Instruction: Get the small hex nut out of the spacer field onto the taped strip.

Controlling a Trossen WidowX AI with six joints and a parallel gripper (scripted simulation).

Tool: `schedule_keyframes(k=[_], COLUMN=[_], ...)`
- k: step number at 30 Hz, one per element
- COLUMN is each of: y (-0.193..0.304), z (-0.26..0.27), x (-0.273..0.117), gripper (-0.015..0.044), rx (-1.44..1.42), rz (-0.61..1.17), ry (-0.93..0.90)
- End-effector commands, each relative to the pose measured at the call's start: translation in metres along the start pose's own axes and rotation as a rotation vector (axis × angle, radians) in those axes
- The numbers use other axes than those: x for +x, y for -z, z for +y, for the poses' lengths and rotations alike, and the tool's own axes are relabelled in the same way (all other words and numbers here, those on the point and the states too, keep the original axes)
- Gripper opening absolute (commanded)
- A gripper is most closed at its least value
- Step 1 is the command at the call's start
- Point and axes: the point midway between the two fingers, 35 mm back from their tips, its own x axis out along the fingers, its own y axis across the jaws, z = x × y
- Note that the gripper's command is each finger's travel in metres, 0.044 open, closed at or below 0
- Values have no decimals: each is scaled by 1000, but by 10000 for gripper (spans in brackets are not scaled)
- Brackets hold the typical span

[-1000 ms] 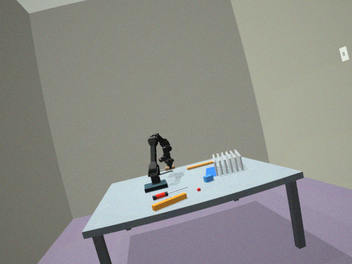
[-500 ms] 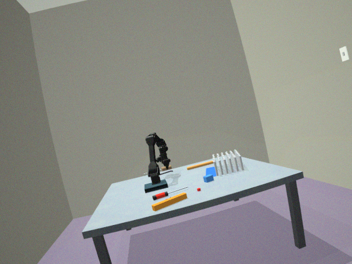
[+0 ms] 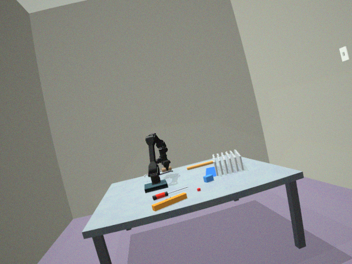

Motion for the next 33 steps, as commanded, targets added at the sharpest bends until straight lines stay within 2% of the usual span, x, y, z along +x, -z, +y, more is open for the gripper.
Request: schedule_keyframes(k=[1, 32, 33], y=[0, 2, 2], z=[1, 2, 0], x=[9, 48, 44], gripper=[0, 0, 26], rx=[3, 6, 7], rz=[-4, 6, 7], ry=[-8, 16, 17])
